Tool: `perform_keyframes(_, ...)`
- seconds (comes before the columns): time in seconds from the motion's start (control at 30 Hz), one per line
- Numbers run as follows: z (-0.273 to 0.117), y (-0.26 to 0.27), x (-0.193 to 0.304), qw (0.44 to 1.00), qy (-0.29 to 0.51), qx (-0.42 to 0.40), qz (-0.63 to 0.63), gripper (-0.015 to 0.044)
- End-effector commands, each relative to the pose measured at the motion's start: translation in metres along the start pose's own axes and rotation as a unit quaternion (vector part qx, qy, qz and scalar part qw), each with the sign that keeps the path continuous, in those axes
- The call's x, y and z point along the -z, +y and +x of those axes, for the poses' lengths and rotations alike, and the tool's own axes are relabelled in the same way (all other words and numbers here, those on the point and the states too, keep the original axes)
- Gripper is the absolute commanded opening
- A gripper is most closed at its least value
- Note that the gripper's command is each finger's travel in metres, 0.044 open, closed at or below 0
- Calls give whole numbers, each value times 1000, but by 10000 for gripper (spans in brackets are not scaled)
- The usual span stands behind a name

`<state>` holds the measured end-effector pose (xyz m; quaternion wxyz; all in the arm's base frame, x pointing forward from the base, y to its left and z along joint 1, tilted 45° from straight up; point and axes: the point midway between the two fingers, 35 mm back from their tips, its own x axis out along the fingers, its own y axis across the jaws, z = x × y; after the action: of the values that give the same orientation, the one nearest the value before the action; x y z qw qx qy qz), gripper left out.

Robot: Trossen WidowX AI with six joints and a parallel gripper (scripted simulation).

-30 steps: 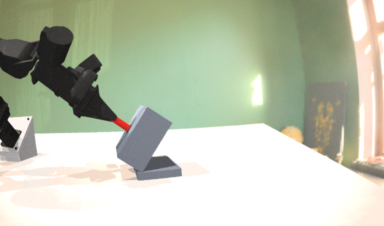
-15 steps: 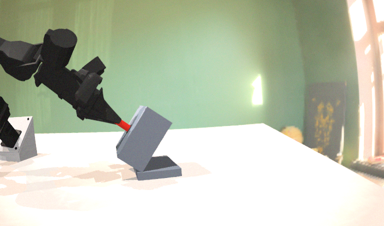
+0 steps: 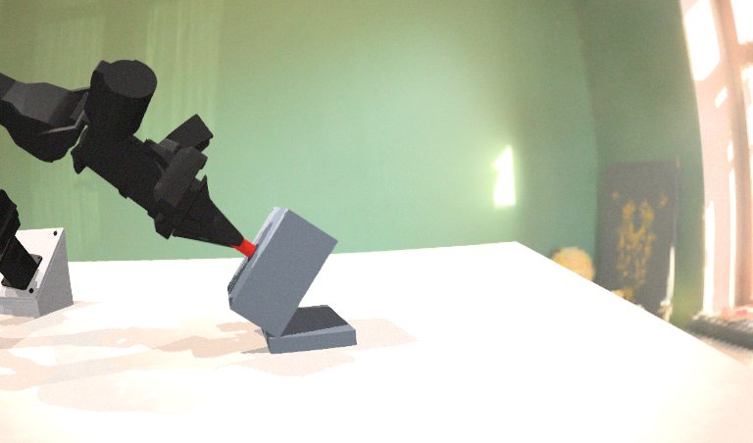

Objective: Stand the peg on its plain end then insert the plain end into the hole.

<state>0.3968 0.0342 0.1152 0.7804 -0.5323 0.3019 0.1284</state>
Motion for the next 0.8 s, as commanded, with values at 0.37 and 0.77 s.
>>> perform_keyframes(0.37,0,0,0,1000,0,0,0,79)
perform_keyframes(0.77,-1,0,0,1000,0,0,0,394)
